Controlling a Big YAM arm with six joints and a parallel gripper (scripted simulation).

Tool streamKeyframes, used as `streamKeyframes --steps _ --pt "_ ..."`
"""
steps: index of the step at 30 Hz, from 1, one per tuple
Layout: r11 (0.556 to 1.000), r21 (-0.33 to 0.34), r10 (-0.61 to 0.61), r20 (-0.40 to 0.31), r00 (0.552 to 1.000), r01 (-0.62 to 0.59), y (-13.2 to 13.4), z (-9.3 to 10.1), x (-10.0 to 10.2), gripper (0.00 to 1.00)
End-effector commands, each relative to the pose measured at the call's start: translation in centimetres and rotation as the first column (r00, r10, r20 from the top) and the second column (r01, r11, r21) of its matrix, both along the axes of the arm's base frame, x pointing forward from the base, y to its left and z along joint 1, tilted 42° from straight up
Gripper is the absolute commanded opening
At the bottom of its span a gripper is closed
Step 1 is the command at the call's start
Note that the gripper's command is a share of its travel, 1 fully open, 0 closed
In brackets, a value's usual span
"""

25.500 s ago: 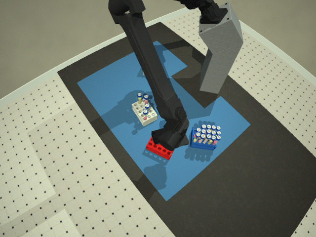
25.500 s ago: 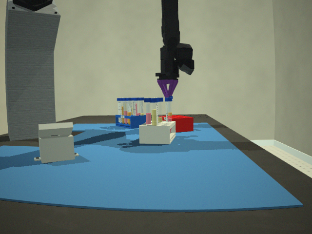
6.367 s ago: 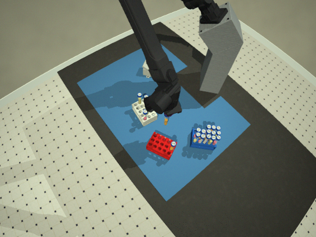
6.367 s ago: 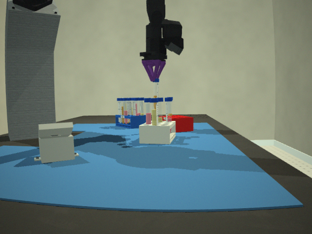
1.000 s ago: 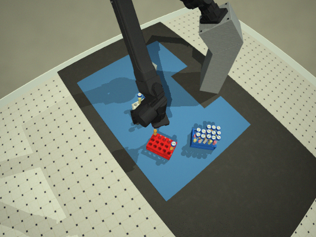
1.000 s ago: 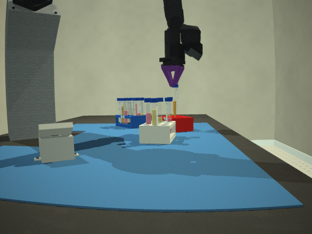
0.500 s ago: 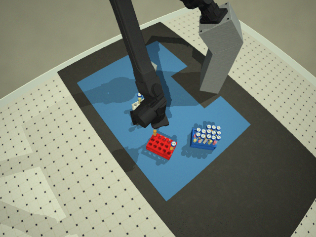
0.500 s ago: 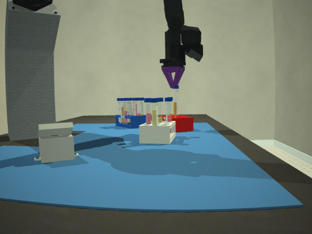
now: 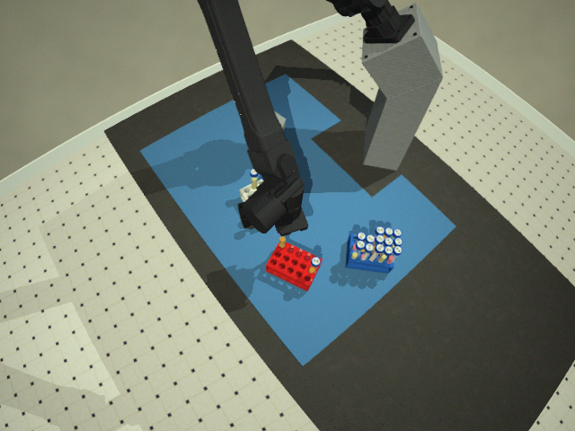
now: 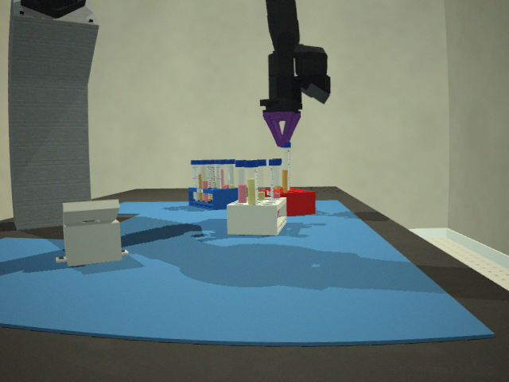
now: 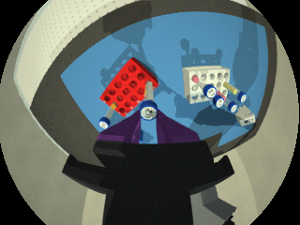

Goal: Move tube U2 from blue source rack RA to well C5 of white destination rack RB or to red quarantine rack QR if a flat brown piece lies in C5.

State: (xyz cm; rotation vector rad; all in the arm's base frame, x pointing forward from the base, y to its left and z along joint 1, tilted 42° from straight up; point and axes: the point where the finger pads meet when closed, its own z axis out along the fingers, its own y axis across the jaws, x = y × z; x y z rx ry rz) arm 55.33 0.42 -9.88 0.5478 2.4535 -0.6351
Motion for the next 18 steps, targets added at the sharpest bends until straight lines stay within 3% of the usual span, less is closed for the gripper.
streamKeyframes --steps 1,5,18 --pt "1.000 0.001 0.003 0.017 1.000 -0.003 -0.3 0.4 0.4 0.00" --pt "1.000 -0.002 0.012 0.001 1.000 -0.012 0.0 -0.6 -0.1 0.00" --pt "1.000 0.002 0.003 0.023 1.000 -0.003 -0.7 -0.2 0.8 0.00"
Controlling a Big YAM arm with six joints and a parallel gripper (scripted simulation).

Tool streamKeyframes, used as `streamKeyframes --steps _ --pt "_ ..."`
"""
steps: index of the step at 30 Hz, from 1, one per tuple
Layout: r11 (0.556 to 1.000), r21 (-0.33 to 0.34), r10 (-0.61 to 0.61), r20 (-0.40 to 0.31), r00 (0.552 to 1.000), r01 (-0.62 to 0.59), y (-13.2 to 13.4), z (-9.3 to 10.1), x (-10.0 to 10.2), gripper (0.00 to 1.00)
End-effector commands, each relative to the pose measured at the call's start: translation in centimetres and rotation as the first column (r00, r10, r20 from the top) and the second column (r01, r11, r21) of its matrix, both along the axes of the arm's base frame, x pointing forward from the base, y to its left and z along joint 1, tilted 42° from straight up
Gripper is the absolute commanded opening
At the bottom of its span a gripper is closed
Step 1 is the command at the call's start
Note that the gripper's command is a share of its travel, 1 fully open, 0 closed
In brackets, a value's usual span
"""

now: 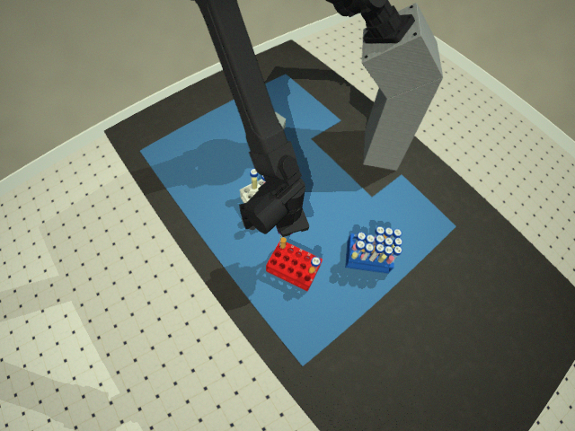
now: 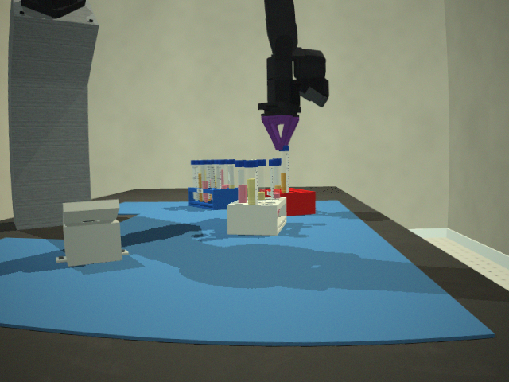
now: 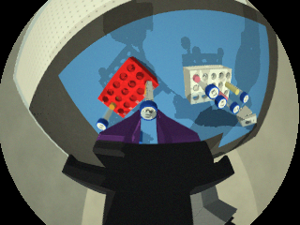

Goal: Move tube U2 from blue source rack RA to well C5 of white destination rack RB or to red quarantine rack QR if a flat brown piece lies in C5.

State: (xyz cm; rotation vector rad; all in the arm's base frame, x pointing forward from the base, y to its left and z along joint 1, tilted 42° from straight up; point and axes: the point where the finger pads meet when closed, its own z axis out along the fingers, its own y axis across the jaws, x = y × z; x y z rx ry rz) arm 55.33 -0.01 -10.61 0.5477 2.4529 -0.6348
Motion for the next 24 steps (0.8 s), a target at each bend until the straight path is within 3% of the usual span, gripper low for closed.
streamKeyframes --steps 1,13,17,18,24 --pt "1.000 0.003 0.010 0.026 1.000 -0.011 0.3 0.6 0.9 0.00" --pt "1.000 0.000 0.002 0.012 1.000 -0.002 -0.6 -0.5 0.9 0.00" --pt "1.000 0.001 0.003 0.016 1.000 -0.003 -0.6 -0.3 1.0 0.00" --pt "1.000 0.002 0.023 0.031 0.999 -0.023 0.6 0.4 1.4 0.00" --pt "1.000 0.001 0.006 0.018 1.000 -0.006 -0.6 -0.6 1.3 0.00"
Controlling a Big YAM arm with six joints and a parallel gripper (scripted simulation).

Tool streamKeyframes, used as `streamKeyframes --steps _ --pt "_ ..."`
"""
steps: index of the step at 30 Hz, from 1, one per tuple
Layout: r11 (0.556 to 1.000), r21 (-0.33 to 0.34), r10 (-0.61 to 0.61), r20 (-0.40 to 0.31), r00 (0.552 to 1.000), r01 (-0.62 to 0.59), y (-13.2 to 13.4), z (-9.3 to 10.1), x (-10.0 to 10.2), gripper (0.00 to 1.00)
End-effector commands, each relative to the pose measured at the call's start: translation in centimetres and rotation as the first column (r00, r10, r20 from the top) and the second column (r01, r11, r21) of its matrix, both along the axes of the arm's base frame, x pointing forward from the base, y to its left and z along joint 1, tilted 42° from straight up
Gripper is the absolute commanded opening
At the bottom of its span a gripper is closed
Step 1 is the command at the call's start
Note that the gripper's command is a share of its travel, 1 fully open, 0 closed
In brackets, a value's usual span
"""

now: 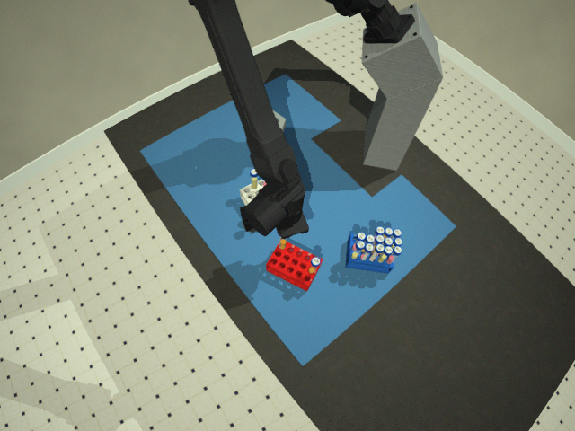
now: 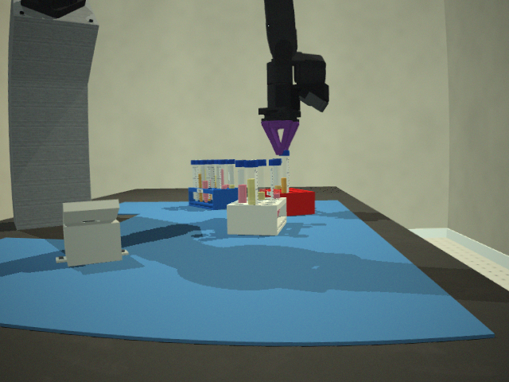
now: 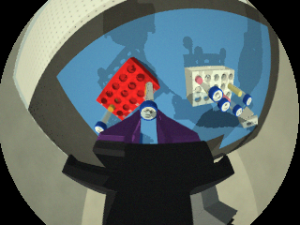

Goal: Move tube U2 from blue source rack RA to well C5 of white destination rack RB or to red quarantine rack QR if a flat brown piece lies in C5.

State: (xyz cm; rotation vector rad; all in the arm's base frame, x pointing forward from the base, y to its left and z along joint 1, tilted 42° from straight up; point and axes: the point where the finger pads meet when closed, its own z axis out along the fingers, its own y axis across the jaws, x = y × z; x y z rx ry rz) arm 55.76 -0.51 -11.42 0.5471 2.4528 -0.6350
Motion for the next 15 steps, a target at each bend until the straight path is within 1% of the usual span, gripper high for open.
streamKeyframes --steps 1,3,5,7,10,11,14,15 --pt "1.000 0.002 0.002 0.022 1.000 -0.002 -0.4 0.4 1.0 0.00" --pt "1.000 0.003 0.005 0.024 1.000 -0.005 -0.2 0.4 1.2 0.00" --pt "1.000 0.001 0.013 0.017 1.000 -0.013 0.2 -0.1 1.1 0.00" --pt "1.000 0.001 0.008 0.017 1.000 -0.008 -0.1 -0.2 1.1 0.00" --pt "1.000 0.002 0.004 0.019 1.000 -0.004 -0.4 0.0 1.1 0.00" --pt "1.000 0.004 0.013 0.033 0.999 -0.013 0.1 0.7 1.5 0.00" --pt "1.000 0.001 0.006 0.017 1.000 -0.007 -0.4 -0.3 1.2 0.00" --pt "1.000 0.001 0.003 0.017 1.000 -0.003 -0.6 -0.4 1.2 0.00"
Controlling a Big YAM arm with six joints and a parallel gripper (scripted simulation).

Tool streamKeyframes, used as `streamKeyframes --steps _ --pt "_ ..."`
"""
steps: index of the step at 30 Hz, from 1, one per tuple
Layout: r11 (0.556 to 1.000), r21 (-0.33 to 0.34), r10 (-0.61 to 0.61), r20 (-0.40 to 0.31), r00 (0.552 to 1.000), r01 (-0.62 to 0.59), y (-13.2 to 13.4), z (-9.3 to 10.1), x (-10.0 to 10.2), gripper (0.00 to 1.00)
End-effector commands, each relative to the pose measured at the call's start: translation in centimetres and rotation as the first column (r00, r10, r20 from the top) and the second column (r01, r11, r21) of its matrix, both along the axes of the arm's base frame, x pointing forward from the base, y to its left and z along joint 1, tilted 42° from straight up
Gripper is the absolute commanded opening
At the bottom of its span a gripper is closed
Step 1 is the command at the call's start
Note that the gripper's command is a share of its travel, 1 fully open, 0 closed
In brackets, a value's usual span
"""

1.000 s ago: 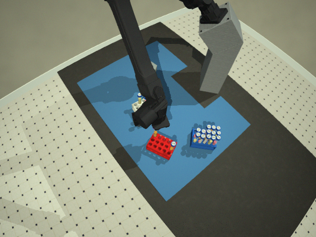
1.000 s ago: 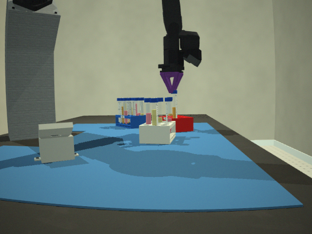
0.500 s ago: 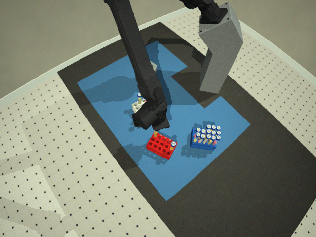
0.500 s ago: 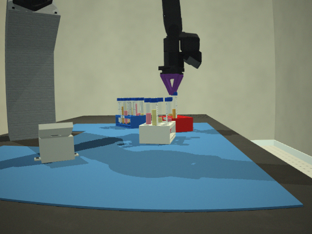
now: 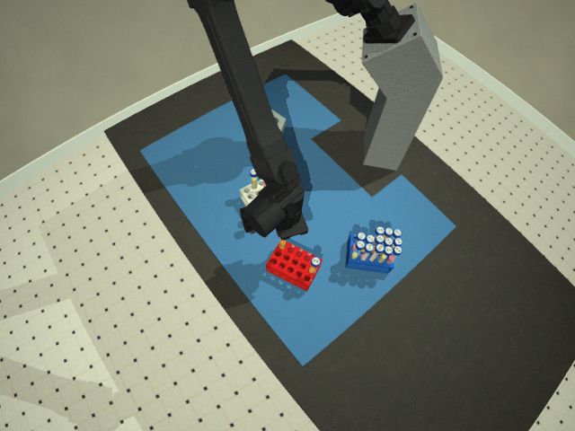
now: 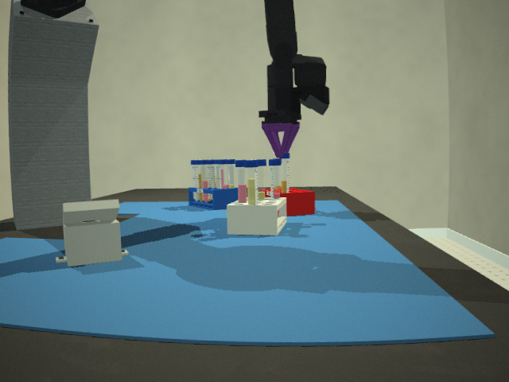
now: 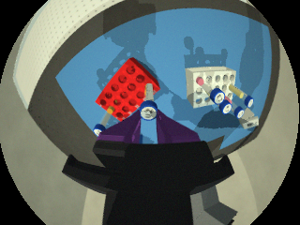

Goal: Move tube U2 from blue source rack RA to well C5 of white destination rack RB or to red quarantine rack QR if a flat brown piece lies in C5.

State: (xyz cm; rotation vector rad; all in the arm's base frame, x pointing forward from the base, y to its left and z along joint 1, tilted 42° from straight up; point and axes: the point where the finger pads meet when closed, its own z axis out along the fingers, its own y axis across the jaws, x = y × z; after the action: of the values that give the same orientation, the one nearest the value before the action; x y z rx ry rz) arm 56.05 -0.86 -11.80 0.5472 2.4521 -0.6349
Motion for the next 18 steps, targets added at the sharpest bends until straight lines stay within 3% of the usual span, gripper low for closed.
streamKeyframes --steps 1,12,13,18 --pt "1.000 0.002 0.003 0.015 1.000 -0.003 -0.3 -0.1 0.9 0.00" --pt "1.000 0.002 0.004 0.018 1.000 -0.004 -0.5 -0.3 1.2 0.00" --pt "1.000 0.004 0.024 0.037 0.999 -0.024 0.8 0.9 1.5 0.00" --pt "1.000 0.001 0.010 0.014 1.000 -0.010 -0.3 -0.6 1.2 0.00"
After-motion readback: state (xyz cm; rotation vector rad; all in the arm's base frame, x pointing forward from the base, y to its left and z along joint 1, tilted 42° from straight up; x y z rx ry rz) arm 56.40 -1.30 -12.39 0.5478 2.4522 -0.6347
